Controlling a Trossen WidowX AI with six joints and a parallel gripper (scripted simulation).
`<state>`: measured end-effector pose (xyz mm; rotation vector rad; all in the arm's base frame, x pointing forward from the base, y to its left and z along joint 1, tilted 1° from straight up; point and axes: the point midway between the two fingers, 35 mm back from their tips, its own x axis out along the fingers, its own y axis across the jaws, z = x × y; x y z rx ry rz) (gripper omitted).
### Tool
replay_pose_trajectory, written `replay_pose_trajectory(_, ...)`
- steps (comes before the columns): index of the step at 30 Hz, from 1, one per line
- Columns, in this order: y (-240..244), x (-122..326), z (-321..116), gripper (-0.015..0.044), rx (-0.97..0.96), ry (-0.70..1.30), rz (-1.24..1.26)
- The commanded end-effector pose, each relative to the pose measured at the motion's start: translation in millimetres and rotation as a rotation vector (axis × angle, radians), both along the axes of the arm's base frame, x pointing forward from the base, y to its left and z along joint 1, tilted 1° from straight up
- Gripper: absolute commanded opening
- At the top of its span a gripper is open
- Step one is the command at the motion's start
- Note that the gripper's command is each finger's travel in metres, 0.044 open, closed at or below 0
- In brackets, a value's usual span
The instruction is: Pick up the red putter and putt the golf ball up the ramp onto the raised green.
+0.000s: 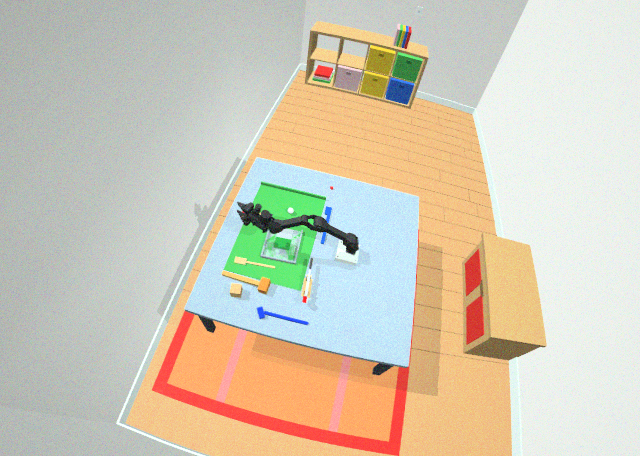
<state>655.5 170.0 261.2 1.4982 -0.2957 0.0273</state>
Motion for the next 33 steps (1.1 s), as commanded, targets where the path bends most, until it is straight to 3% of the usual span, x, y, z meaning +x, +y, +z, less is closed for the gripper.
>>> replay_pose_trajectory(1,41.1,-30.6,-27.9,0.0440,-0.500,0.278,0.144)
replay_pose_trajectory(5,63.5,-67.9,-49.0,0.0440,-0.843,0.418,0.300)
replay_pose_trajectory(17,83.6,-156.1,-90.3,0.0440,-1.482,0.531,0.655)
replay_pose_trajectory(25,82.8,-231.9,-117.8,0.0440,-1.870,0.482,0.972)
replay_pose_trajectory(33,73.2,-317.9,-143.5,0.0440,-2.203,0.288,1.364)
